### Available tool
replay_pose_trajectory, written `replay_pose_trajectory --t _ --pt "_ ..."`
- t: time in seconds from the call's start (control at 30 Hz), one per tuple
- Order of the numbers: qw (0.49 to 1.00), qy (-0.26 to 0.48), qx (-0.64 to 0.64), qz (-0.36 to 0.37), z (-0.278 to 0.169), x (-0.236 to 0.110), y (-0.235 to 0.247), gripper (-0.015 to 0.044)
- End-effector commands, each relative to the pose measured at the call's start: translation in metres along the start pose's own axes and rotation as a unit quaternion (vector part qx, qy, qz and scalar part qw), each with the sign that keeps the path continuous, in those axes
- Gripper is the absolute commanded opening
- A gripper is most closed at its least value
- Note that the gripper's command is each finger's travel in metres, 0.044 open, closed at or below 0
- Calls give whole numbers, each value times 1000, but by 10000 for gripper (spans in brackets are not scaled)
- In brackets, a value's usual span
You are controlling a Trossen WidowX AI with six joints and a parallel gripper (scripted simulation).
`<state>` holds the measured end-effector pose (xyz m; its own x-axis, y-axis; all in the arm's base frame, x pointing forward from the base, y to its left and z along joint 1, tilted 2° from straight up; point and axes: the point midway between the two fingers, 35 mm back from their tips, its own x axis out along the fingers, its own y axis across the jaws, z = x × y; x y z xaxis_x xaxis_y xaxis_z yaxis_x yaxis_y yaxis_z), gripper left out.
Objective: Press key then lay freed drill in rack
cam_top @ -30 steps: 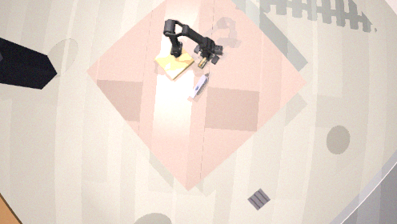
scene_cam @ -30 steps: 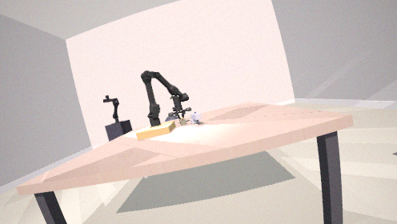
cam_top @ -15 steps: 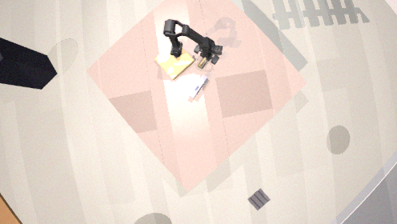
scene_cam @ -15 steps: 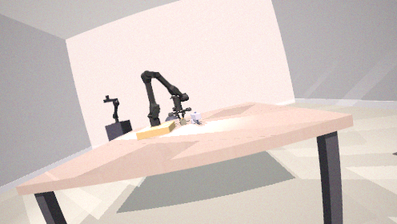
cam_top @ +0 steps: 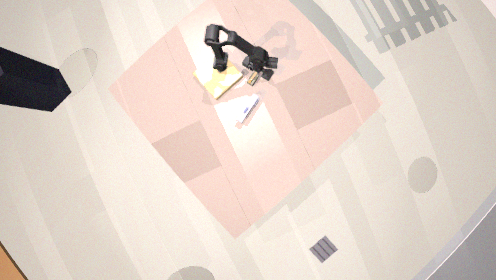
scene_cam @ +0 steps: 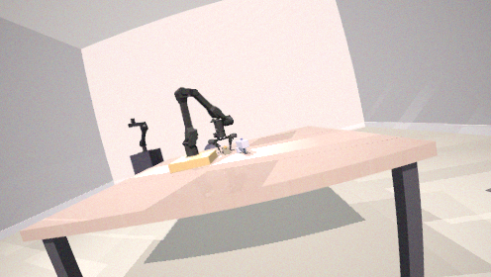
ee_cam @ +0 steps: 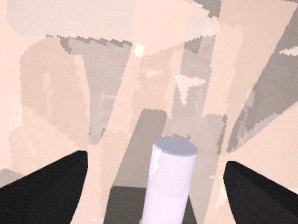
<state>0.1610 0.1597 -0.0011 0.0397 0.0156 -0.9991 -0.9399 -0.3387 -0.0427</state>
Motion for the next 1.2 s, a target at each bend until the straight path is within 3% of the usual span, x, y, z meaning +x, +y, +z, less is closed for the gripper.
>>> replay_pose_trajectory --t 0.0,0.03,0.67,0.8,1.17 --pt "1000 2 0 1 -1 0 1 420" --pt "1000 2 0 1 -1 0 1 440" --pt "1000 11 0 5 2 -76 -1 440" --pt "1000 8 -2 5 3 -72 -2 440" --pt "981 -130 10 -144 52 -131 -49 440"
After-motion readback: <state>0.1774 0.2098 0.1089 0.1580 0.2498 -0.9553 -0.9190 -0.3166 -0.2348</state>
